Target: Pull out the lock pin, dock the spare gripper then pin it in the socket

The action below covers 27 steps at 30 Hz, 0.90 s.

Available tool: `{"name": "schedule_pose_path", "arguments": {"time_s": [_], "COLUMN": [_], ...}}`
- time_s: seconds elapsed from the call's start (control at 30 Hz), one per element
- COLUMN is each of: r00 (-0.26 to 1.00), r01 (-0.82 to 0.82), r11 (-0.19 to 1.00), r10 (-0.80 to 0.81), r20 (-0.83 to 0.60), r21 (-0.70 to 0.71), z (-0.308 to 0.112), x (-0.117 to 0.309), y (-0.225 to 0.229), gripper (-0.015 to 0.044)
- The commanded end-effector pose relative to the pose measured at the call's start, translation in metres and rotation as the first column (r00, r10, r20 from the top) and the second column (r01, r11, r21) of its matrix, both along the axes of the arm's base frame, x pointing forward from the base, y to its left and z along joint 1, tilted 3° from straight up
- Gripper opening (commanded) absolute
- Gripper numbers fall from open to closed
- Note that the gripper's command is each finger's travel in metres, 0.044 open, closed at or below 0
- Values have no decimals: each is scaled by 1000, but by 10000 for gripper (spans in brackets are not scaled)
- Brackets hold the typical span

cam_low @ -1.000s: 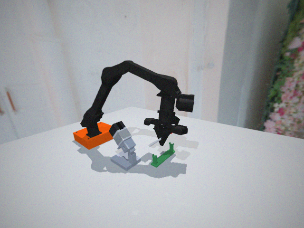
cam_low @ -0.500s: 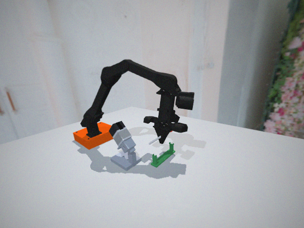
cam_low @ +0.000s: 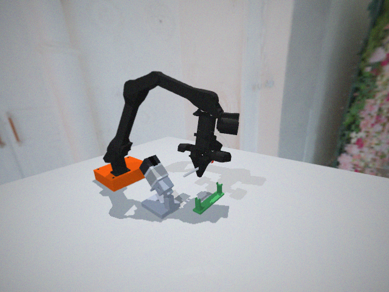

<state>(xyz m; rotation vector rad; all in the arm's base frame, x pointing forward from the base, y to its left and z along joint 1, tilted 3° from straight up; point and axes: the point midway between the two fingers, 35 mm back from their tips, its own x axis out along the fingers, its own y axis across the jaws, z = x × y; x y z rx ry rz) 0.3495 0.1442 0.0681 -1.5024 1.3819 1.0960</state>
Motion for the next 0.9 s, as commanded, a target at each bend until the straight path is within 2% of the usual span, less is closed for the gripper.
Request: {"name": "schedule_pose_path", "arguments": {"time_s": [0.0, 0.6, 0.87], "r00": [1000, 1000, 1000], "r01": [5, 7, 7], "r11": [1000, 1000, 1000], "r10": [-5, -7, -6], "r20": [0, -4, -5], "r21": [5, 8, 10], "z": [3, 12, -17], "x": [-10, -56, -56], "y": [0, -3, -3], "gripper": [0, 0, 0]}}
